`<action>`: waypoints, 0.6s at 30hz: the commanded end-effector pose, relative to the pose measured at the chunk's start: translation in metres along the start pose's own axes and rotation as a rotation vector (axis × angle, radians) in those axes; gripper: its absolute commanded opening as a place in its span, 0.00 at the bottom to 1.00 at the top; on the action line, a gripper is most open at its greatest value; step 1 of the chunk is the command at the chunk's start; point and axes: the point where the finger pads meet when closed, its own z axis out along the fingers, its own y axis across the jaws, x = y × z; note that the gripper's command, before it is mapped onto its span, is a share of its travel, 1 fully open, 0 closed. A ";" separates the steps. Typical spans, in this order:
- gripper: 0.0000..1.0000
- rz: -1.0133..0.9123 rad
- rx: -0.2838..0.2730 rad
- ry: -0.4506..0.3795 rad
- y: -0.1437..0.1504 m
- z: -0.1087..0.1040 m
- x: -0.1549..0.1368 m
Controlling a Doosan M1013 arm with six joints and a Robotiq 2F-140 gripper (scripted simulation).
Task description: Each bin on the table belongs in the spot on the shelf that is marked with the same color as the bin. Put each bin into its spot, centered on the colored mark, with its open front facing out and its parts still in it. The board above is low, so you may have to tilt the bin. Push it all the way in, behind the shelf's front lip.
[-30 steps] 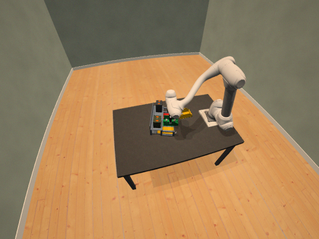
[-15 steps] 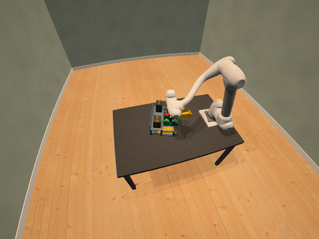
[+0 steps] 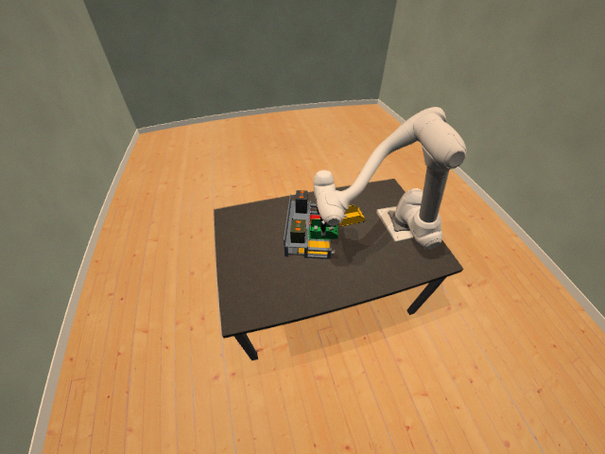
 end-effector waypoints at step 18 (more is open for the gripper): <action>0.15 0.000 0.000 0.000 0.000 -0.008 0.001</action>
